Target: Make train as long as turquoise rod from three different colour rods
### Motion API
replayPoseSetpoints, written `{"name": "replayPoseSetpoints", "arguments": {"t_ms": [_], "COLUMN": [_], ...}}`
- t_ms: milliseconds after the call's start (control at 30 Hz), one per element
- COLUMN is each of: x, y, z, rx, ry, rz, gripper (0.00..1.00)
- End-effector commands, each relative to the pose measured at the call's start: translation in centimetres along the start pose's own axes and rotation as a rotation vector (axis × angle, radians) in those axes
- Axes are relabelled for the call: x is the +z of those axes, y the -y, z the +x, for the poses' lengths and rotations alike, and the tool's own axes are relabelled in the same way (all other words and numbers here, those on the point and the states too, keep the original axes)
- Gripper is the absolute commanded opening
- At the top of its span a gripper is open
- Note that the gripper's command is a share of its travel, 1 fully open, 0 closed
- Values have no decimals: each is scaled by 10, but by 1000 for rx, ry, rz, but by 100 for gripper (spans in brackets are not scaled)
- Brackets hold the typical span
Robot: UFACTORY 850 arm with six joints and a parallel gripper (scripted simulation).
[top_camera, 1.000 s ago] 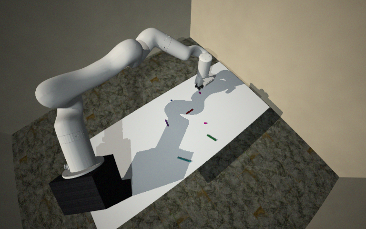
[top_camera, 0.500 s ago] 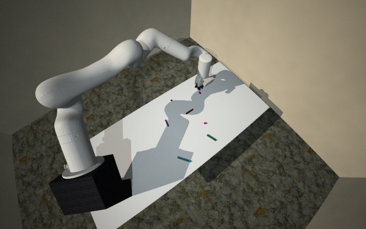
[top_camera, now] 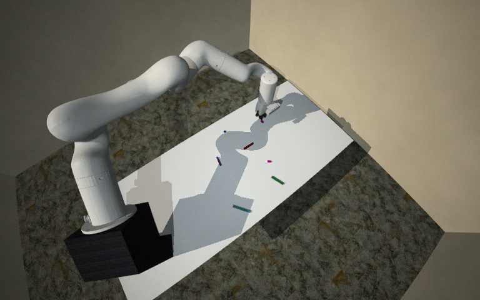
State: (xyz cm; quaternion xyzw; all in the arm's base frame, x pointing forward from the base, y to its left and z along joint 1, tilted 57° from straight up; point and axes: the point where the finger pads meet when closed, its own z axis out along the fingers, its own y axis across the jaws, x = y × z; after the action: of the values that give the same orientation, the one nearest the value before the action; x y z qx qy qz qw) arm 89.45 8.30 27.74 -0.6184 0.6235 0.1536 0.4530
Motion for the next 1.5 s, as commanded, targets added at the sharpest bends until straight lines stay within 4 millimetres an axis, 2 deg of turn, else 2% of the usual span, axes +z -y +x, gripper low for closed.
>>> {"name": "replayPoseSetpoints", "arguments": {"t_ms": [0, 600, 1467], "x": [6, 27, 32], "y": [1, 2, 2], "z": [0, 0, 0], "rx": [-1, -1, -1], "ry": [0, 0, 0], "rz": [2, 2, 2], "gripper": [24, 24, 24]}}
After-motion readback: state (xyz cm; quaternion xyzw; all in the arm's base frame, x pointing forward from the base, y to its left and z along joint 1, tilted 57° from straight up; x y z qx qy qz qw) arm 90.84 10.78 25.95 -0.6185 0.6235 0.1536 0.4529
